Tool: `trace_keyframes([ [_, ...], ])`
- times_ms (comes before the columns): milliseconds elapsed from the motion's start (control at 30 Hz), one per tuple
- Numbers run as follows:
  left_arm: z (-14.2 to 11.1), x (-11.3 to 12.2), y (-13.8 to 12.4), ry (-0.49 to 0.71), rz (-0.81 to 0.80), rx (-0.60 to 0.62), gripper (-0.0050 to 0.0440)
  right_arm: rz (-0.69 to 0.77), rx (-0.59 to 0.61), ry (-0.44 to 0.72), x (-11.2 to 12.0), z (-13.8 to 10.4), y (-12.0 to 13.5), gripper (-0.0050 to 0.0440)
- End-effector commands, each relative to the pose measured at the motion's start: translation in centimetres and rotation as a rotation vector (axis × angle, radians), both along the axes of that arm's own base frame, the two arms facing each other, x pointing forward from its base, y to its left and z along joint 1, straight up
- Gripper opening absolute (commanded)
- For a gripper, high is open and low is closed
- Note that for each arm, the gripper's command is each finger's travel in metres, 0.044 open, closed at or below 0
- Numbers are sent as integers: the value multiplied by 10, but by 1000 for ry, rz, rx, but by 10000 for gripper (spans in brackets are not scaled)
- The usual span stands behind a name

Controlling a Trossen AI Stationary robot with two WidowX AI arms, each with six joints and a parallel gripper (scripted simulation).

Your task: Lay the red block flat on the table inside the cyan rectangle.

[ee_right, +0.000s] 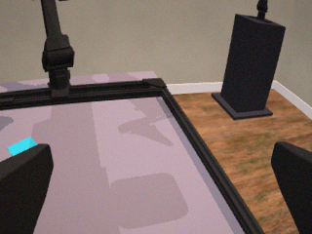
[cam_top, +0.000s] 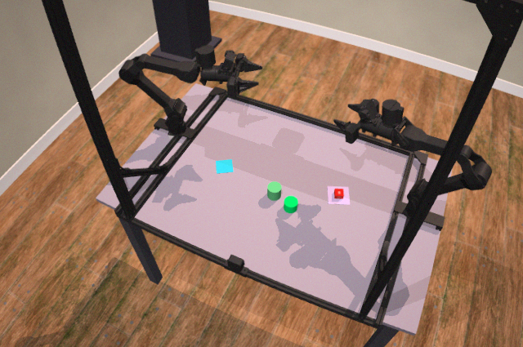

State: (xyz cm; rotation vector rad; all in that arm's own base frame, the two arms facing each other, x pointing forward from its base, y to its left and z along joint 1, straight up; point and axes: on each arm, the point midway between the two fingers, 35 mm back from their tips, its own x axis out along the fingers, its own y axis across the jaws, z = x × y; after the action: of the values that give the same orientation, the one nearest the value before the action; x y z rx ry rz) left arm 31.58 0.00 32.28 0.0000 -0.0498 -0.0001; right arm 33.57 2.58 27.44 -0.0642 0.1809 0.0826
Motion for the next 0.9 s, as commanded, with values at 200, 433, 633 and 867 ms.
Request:
trace_keyframes([
  [200,0,0,0,0,0,0,440,175,-157,440,9,-89,48,440],
  [433,0,0,0,0,0,0,440,327,-319,878,-21,-163,76,440],
  [633,0,0,0,0,0,0,440,423,-431,1147,-52,-196,86,440],
  [867,0,0,0,0,0,0,440,477,-498,1297,-71,-208,89,440],
])
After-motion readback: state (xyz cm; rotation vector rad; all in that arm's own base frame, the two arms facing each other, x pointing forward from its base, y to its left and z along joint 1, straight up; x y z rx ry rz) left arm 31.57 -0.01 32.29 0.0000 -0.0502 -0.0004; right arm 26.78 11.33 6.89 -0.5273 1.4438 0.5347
